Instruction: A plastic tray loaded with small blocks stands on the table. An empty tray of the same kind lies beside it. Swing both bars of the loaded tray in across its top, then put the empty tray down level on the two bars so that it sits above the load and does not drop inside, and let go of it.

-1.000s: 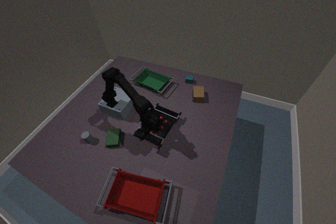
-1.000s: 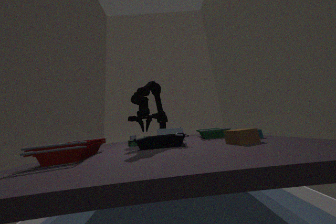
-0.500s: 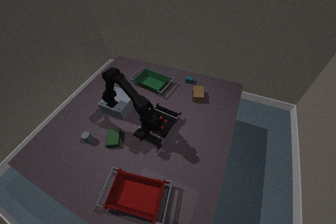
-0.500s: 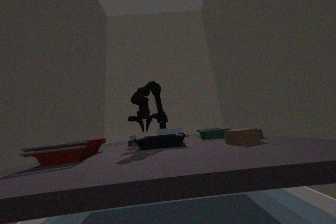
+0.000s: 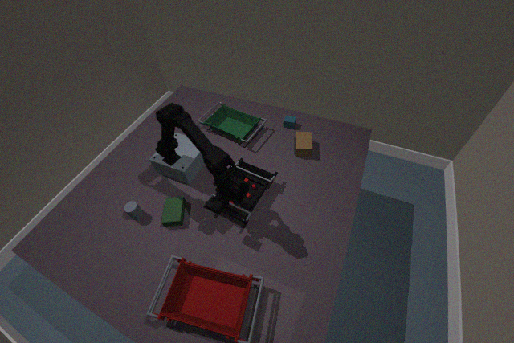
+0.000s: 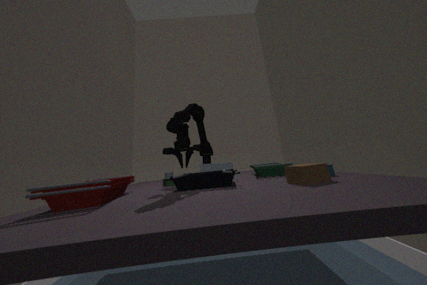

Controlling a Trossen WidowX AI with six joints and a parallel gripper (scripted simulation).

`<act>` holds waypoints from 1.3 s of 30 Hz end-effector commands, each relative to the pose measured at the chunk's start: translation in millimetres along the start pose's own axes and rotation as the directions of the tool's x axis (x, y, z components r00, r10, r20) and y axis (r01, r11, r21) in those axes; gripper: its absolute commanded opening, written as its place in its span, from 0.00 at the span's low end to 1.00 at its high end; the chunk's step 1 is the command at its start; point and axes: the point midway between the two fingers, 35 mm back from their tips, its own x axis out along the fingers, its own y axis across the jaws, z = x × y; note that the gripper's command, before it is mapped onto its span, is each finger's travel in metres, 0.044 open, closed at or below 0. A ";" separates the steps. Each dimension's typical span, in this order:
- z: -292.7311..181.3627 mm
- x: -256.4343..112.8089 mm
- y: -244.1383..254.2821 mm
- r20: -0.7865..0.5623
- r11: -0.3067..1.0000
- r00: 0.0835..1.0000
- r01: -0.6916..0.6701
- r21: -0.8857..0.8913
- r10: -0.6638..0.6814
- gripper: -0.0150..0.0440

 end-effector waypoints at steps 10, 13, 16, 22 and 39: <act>0.0 0.0 0.0 0.000 1.000 1.000 0.000 0.000 0.000 0.40; 0.0 0.0 0.0 0.000 1.000 1.000 0.000 0.000 0.000 0.40; 0.0 0.0 0.0 0.000 1.000 1.000 0.000 0.000 0.000 0.40; 0.0 0.0 0.0 0.000 1.000 1.000 0.000 0.000 0.000 0.40; 0.0 0.0 0.0 0.000 1.000 1.000 0.000 0.000 0.000 0.25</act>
